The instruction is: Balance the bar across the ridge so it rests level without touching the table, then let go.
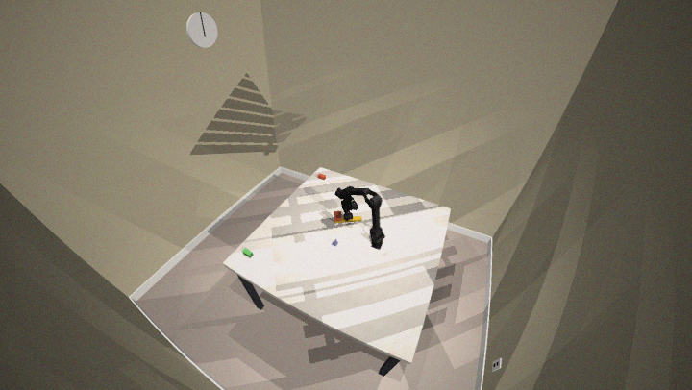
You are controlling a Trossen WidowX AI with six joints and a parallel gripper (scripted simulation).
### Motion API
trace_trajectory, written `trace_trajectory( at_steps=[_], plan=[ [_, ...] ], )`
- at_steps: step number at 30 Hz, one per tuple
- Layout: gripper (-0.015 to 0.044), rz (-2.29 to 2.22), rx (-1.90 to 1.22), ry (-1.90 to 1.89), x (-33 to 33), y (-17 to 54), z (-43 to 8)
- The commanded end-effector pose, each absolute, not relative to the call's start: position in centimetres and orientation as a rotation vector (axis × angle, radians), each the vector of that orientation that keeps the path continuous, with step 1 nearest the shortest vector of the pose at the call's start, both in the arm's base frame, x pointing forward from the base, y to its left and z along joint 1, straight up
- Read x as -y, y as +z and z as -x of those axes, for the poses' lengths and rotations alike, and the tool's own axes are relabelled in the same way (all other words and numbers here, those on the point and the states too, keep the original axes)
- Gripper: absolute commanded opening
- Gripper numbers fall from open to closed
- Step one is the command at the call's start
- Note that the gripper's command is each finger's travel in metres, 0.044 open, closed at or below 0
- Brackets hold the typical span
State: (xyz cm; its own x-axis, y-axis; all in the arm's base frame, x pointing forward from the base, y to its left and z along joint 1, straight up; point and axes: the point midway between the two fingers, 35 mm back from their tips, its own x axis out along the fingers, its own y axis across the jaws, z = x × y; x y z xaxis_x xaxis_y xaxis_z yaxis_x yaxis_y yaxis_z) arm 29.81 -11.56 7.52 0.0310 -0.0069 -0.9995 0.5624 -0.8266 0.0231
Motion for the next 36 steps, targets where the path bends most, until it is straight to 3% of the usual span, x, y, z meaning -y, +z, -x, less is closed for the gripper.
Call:
trace_trajectory(
  at_steps=[1, 30, 36],
  plan=[
    [0.0315, -1.899, -0.557, -1.856, 11.6, 7.0, -29.7],
    [0.0315, -1.899, -0.557, -1.856, 11.6, 4.8, -29.7],
    [0.0157, -1.900, -0.564, -1.851, 11.5, 4.9, -29.8]
  ],
)
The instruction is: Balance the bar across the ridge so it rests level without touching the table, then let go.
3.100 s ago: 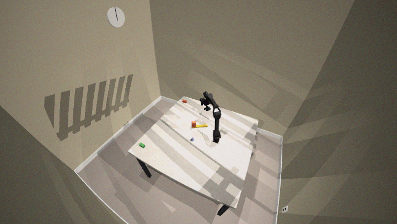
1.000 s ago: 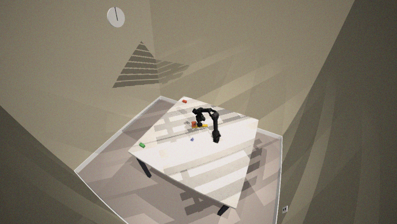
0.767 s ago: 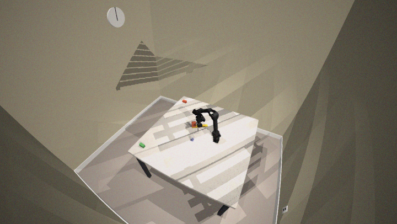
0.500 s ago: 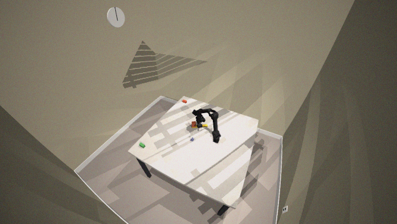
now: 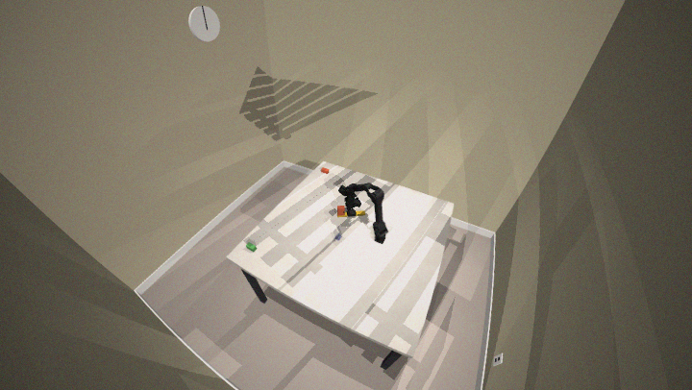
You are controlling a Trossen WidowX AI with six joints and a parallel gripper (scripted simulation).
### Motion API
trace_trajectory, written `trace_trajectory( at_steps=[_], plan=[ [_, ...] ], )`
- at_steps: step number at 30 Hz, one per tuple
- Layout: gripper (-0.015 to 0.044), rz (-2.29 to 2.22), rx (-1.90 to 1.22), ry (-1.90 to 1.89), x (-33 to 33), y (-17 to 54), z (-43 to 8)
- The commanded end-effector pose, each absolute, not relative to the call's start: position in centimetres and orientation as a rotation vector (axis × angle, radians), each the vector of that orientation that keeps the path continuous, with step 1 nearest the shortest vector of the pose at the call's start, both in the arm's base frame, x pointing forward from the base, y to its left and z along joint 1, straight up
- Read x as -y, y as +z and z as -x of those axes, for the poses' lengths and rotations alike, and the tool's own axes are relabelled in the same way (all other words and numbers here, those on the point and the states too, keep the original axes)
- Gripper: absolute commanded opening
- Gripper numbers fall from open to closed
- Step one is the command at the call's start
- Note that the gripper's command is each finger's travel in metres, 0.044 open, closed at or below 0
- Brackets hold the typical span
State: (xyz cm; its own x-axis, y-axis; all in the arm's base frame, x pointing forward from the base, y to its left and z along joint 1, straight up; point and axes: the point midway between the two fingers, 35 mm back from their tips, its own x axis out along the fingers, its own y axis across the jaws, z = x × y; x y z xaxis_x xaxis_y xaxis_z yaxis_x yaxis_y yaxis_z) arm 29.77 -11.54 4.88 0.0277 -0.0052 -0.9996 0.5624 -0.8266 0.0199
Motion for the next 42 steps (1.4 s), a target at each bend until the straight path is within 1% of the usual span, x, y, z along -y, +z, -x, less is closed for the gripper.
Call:
trace_trajectory(
  at_steps=[1, 8, 12, 42],
  plan=[
    [0.0151, -1.900, -0.564, -1.851, 11.5, 4.9, -29.8],
    [0.0104, -1.900, -0.564, -1.851, 11.5, 4.9, -29.8],
    [0.0000, -1.900, -0.564, -1.852, 11.6, 5.5, -29.8],
    [0.0000, -1.899, -0.557, -1.855, 11.6, 13.3, -29.6]
  ],
)
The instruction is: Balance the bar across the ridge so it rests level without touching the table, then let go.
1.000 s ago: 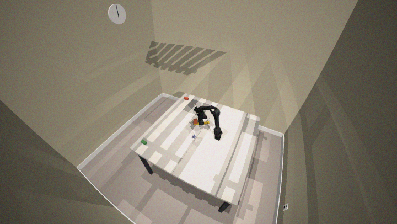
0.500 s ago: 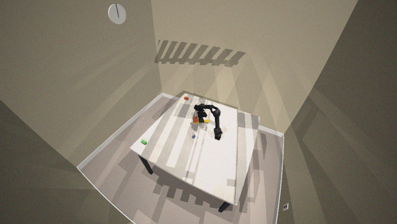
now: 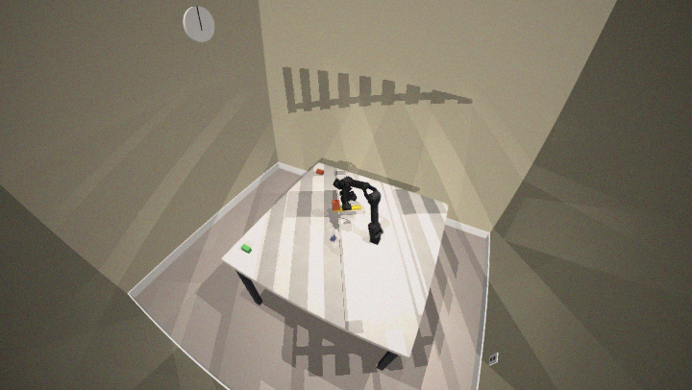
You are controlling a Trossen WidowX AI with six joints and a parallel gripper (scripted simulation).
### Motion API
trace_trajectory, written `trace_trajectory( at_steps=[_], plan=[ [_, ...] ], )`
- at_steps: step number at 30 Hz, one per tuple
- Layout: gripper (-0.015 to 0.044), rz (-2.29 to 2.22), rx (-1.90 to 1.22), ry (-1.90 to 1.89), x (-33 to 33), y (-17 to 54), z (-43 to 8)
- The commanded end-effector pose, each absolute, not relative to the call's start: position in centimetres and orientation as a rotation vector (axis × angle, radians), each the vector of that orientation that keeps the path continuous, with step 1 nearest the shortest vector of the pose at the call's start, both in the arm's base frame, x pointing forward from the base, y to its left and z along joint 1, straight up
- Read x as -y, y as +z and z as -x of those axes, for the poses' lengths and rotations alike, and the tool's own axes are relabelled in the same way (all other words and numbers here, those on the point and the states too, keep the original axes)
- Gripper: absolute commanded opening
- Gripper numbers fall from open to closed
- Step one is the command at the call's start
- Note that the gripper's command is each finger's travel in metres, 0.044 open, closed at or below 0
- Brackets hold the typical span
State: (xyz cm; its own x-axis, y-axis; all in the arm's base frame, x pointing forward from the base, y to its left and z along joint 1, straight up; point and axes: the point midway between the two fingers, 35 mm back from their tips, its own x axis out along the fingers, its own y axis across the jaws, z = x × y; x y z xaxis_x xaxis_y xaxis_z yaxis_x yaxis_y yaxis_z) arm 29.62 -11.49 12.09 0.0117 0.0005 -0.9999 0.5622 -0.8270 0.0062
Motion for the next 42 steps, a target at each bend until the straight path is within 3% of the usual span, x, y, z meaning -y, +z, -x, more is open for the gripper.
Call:
trace_trajectory(
  at_steps=[1, 42],
  plan=[
    [0.0000, -1.899, -0.557, -1.856, 11.5, 13.5, -29.6],
    [0.0000, -0.865, -1.373, -0.841, -1.1, 14.0, -29.6]
  ],
)
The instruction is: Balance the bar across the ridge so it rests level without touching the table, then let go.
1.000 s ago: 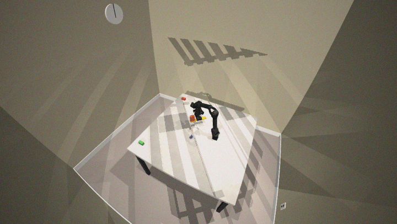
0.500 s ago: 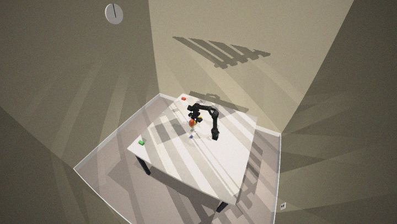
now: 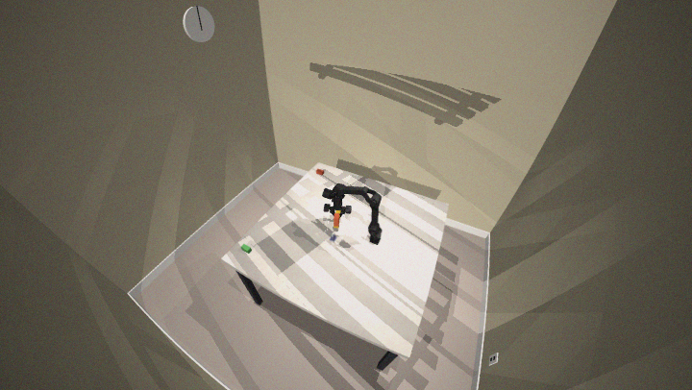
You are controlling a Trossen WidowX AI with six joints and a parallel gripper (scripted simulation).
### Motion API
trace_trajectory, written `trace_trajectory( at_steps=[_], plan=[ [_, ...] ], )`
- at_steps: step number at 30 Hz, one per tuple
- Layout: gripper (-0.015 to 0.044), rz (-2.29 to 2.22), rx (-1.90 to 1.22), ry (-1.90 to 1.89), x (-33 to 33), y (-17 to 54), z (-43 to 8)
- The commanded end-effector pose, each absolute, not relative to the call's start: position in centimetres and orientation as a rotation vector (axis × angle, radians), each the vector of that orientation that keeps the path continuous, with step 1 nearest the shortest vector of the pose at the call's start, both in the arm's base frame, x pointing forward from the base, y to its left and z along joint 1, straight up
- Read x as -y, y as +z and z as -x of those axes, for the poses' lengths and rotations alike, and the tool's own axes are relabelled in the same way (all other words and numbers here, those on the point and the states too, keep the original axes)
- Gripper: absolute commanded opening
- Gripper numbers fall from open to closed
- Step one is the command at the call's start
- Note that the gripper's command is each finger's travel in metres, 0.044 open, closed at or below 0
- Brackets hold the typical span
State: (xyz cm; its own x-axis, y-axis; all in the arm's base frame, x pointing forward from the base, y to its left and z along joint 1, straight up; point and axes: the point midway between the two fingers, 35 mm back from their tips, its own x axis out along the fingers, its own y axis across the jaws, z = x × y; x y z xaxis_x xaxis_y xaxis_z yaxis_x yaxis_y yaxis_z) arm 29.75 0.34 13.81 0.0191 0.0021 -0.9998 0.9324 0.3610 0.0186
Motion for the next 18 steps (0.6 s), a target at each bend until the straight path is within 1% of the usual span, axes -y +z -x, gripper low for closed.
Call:
trace_trajectory(
  at_steps=[1, 18],
  plan=[
    [0.0000, -0.835, -1.386, -0.811, -1.4, 14.0, -29.6],
    [0.0000, -0.310, -1.525, -0.293, -6.9, 14.1, -29.4]
  ],
)
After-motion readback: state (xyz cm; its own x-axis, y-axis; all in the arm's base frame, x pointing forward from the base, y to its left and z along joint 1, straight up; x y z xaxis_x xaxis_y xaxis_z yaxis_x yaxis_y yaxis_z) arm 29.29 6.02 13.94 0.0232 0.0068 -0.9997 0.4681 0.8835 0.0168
